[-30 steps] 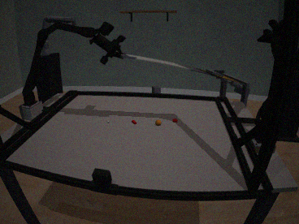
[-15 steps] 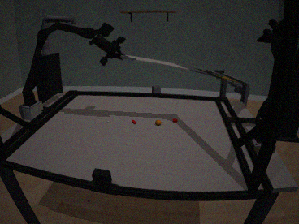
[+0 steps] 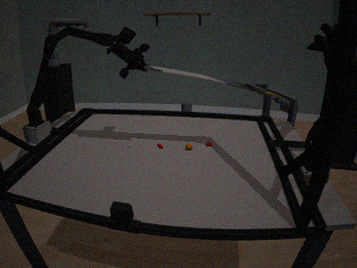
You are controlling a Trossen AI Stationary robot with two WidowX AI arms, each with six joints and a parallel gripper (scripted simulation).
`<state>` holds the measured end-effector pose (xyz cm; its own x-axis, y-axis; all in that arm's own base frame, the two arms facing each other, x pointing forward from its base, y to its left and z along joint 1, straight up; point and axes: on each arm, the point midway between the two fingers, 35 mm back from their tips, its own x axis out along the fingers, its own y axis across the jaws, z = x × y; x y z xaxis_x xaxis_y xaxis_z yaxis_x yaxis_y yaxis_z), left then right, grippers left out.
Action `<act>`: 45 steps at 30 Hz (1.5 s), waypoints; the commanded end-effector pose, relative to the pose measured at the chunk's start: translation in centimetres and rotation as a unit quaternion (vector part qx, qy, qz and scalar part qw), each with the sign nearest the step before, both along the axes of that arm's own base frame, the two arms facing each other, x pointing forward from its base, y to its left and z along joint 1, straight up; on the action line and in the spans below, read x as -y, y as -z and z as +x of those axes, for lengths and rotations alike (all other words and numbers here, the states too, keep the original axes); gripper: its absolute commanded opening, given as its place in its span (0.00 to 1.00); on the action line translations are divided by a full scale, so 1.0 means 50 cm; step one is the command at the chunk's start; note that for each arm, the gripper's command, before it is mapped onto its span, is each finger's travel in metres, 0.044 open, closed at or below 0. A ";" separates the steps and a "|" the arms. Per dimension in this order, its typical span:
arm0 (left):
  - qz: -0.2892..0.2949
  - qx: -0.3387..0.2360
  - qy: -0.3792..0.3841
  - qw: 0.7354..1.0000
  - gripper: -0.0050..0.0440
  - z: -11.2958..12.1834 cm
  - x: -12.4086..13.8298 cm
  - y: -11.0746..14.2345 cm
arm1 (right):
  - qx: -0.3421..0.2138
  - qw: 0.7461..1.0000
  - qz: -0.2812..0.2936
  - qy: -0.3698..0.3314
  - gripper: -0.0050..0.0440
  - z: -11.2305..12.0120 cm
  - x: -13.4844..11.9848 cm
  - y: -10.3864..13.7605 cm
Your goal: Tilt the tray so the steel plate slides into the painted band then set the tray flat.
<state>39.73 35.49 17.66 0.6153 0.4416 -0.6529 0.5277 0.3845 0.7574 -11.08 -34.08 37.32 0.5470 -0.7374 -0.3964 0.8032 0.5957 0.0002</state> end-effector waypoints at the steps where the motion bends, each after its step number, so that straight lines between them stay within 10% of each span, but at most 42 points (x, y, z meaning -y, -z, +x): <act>1: 0.012 0.014 -0.001 1.000 0.10 0.003 -0.004 -0.031 | 0.000 1.000 -0.001 -0.001 1.00 0.001 0.000 0.000; 45: 0.020 0.025 -0.001 0.999 0.10 0.012 -0.010 -0.072 | 0.000 1.000 -0.001 -0.001 1.00 0.001 0.000 0.000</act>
